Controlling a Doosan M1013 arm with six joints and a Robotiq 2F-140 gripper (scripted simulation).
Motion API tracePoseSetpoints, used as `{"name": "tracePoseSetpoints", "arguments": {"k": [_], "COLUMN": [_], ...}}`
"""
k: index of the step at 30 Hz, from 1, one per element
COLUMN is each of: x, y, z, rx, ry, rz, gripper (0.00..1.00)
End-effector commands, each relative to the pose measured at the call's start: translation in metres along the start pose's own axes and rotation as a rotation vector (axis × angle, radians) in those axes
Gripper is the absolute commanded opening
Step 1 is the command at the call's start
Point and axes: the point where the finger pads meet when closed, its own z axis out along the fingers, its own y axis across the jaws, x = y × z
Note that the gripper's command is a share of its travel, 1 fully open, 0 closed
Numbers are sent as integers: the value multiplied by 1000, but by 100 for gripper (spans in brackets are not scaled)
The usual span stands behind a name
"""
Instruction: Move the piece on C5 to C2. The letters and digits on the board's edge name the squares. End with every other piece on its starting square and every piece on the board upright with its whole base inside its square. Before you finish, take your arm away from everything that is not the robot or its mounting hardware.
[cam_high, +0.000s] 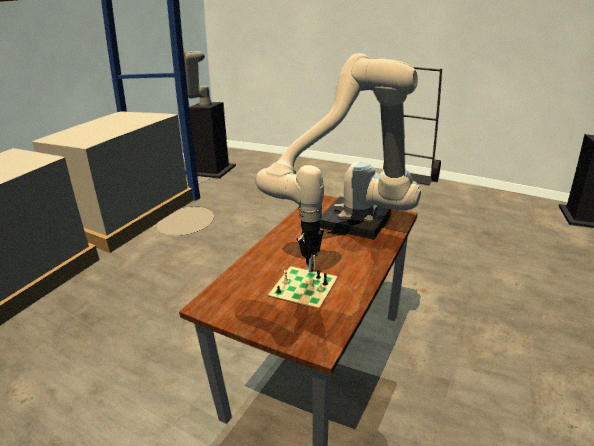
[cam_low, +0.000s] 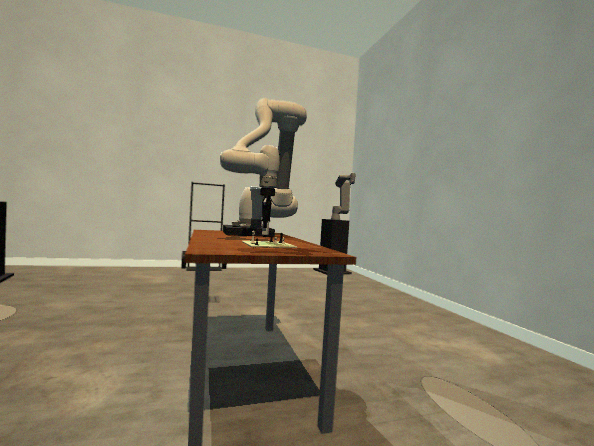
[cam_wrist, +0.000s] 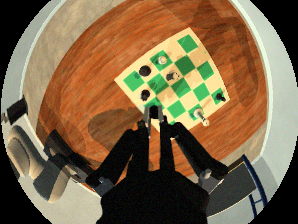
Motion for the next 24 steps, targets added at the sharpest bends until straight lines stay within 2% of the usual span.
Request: {"name": "tracePoseSetpoints", "arguments": {"k": [1, 6, 9, 22, 24], "x": [0, 0, 0, 1, 10], "y": [0, 0, 0, 1, 22], "z": [-21, -58, -70, -75, -76], "rx": [0, 0, 0, 0, 0], "ry": [0, 0, 0, 0, 0], "rz": [0, 0, 0, 4, 64], "gripper": [0, 0, 0, 0, 0]}}
